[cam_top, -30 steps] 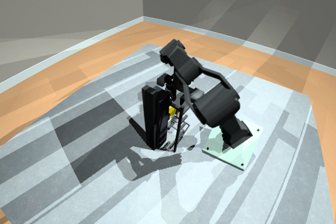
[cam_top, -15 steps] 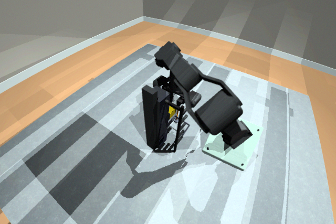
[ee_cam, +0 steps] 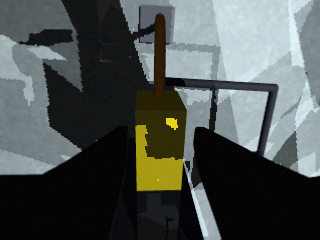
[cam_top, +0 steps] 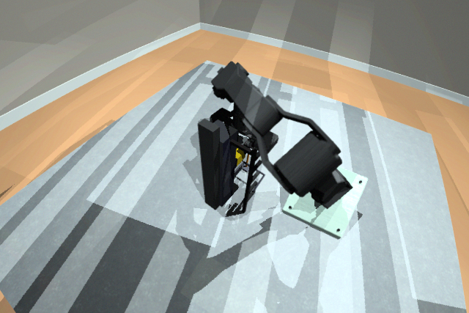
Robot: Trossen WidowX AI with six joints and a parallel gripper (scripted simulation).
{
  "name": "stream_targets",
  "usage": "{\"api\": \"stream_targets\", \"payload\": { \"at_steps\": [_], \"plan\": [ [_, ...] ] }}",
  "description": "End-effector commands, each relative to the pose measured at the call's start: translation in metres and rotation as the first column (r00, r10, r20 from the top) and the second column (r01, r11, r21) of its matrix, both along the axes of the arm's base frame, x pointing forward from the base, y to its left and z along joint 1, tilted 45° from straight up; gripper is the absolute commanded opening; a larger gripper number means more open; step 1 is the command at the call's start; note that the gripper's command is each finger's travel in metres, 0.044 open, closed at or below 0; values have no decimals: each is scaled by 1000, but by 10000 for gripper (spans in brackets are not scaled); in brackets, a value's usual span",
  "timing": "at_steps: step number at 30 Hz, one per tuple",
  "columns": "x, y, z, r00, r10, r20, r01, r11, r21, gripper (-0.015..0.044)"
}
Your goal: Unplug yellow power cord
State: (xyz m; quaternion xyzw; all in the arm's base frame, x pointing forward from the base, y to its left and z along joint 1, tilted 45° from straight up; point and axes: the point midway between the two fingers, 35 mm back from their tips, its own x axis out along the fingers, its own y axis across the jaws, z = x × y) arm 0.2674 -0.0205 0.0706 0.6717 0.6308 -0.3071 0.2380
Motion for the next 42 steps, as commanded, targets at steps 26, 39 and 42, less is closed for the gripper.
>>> {"api": "stream_targets", "payload": {
  "at_steps": [26,39,42],
  "plan": [
    [0,-1,-10,1000,1,-2,-1,1000,0,0],
    [-1,-17,-25,1000,-1,-4,1,1000,-3,0],
    [-2,-21,-28,1000,-1,-4,1,1000,-3,0]
  ]
}}
